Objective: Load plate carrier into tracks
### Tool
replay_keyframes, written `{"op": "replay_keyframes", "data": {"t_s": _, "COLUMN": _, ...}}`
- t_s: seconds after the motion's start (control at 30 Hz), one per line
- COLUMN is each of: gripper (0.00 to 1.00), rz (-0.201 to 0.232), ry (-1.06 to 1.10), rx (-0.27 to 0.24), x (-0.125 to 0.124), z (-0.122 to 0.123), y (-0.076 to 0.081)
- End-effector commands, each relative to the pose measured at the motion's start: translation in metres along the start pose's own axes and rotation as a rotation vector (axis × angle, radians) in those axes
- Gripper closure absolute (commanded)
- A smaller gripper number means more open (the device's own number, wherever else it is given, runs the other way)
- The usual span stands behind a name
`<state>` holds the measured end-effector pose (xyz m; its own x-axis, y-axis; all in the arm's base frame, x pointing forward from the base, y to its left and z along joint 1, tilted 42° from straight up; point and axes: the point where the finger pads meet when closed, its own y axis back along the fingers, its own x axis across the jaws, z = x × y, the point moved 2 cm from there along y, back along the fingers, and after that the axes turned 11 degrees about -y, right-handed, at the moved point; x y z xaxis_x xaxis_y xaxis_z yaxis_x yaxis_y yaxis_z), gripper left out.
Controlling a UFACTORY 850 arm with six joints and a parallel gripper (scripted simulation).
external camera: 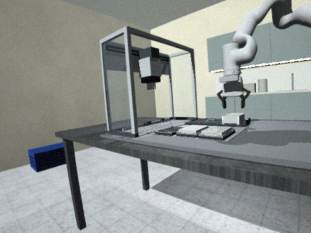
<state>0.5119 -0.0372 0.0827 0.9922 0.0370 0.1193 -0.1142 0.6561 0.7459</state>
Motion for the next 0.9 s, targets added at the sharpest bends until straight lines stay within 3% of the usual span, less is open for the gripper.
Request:
{"op": "replay_keyframes", "data": {"t_s": 0.0, "gripper": 0.00, "rz": 0.001, "ry": 0.000, "rx": 0.000, "x": 0.001, "z": 0.000, "y": 0.008}}
{"op": "replay_keyframes", "data": {"t_s": 0.87, "gripper": 0.00, "rz": 0.001, "ry": 0.000, "rx": 0.000, "x": 0.001, "z": 0.000, "y": 0.046}}
